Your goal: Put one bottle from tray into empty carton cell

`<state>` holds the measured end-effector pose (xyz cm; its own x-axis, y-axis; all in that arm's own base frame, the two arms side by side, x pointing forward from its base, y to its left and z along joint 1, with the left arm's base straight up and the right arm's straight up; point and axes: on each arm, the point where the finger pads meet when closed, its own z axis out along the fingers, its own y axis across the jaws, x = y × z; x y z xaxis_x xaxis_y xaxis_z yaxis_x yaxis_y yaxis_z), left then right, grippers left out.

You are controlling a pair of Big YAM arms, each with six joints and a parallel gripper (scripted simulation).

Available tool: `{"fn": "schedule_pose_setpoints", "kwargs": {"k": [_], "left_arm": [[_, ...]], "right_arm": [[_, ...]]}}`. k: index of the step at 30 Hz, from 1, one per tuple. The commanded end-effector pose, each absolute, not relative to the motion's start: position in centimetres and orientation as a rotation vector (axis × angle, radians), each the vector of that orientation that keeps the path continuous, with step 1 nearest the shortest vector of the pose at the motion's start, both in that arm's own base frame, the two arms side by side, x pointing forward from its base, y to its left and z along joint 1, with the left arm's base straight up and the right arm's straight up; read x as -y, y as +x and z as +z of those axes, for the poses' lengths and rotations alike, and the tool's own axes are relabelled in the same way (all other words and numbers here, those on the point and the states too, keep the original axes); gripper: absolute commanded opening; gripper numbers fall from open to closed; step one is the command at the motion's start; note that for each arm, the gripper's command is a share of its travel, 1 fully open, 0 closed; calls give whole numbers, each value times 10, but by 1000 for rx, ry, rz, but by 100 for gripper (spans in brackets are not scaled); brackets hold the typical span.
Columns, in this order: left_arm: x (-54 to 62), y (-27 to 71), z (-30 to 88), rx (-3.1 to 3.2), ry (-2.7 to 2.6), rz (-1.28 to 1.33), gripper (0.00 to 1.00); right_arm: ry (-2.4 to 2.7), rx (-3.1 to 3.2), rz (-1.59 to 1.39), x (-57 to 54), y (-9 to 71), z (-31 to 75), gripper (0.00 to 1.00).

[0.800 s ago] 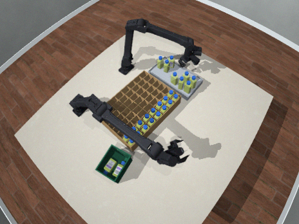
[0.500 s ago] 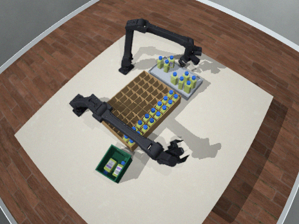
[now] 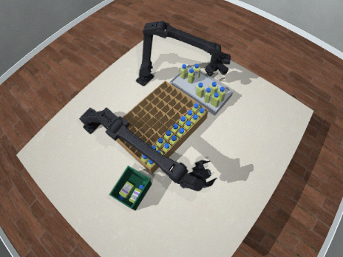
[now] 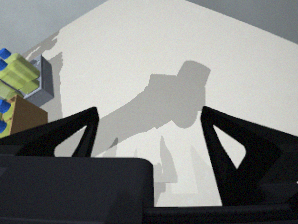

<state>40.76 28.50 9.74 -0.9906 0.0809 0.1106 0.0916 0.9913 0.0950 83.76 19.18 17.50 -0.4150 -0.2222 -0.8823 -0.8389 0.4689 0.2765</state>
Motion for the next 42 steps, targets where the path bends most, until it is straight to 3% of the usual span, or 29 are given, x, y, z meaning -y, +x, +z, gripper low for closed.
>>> {"fn": "schedule_pose_setpoints", "kwargs": {"k": [1,10,27,42], "left_arm": [[-279,394,136,3156,-3,-224,53],[-253,371,168,3317,99,-248,53],[-195,319,204,3638,280,-255,53],[-172,289,188,3723,397,-150,53]], "right_arm": [[-934,-1916,976,-274,797,231,100],[-955,-1935,965,-308,779,246,100],[-1065,-2011,887,-456,652,324,100],[-1180,-2044,767,-553,473,397,100]]}}
